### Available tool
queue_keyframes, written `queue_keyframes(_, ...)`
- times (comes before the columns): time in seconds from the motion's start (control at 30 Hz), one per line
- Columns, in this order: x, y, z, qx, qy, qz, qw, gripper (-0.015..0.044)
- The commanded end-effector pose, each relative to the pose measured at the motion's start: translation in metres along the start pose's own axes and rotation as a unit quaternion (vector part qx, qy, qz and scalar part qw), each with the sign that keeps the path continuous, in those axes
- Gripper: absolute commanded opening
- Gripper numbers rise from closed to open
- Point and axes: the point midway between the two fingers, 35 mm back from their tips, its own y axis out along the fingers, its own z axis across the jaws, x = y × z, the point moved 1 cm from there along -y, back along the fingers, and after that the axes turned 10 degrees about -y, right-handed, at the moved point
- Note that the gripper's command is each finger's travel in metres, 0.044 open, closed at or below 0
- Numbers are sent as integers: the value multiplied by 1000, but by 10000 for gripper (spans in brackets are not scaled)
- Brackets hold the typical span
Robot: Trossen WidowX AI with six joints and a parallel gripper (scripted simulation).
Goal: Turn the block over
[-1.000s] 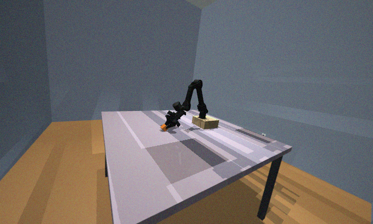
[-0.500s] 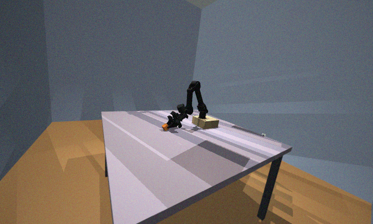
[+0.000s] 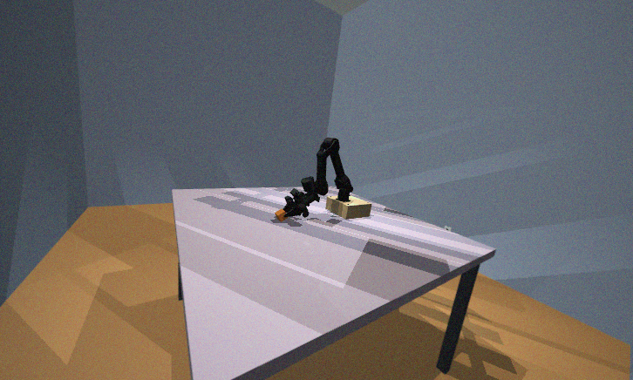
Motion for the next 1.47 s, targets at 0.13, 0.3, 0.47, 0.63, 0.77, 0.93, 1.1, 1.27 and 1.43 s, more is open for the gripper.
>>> queue_keyframes(0.13, 0, 0, 0, -2, -2, -1, 1000, 131)
queue_keyframes(0.3, 0, 0, 0, -2, -2, -1, 1000, 263)
queue_keyframes(0.47, 0, 0, 0, -2, -2, -1, 1000, 394)
queue_keyframes(0.63, 0, 0, 0, -2, -2, -1, 1000, 440)
queue_keyframes(0.77, 0, 0, 0, -2, -2, -1, 1000, 440)
queue_keyframes(0.93, 0, 0, 0, -2, -2, -1, 1000, 440)
queue_keyframes(1.1, 0, 0, 0, -2, -2, -1, 1000, 440)
queue_keyframes(1.27, 0, 0, 0, -2, -2, -1, 1000, 440)
queue_keyframes(1.43, 0, 0, 0, -2, -2, -1, 1000, 440)
